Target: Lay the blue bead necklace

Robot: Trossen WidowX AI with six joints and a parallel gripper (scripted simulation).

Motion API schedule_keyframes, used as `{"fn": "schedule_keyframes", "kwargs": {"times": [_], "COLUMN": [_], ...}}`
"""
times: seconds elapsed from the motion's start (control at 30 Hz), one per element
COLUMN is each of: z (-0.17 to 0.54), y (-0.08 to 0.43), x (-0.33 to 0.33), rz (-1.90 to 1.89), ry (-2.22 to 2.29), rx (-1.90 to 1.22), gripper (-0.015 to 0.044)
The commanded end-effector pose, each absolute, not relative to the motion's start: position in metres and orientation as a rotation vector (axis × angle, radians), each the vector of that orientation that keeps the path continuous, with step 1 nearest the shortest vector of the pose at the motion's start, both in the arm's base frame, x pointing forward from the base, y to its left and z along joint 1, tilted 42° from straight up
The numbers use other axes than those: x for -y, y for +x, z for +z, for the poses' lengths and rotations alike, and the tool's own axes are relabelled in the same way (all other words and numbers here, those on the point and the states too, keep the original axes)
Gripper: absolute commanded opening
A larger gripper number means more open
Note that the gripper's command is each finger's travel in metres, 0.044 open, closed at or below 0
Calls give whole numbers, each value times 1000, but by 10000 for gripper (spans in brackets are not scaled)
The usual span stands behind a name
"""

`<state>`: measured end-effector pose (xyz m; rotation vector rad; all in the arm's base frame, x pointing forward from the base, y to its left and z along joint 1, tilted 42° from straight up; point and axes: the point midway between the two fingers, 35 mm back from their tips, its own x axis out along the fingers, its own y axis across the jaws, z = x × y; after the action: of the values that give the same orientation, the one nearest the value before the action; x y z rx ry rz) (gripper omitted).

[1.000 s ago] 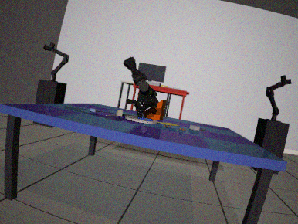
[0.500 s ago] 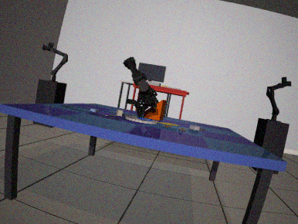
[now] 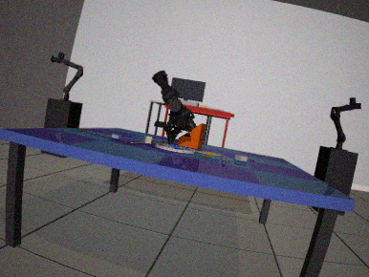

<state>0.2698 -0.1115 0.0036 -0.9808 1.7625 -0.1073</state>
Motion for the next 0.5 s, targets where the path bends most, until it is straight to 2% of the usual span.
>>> {"fn": "schedule_keyframes", "kwargs": {"times": [0.0,0.47], "z": [15,14], "y": [269,268], "x": [123,130], "rz": [-112,-113], "ry": [-986,-987], "rx": [-1762,-1763], "gripper": [0,0]}}
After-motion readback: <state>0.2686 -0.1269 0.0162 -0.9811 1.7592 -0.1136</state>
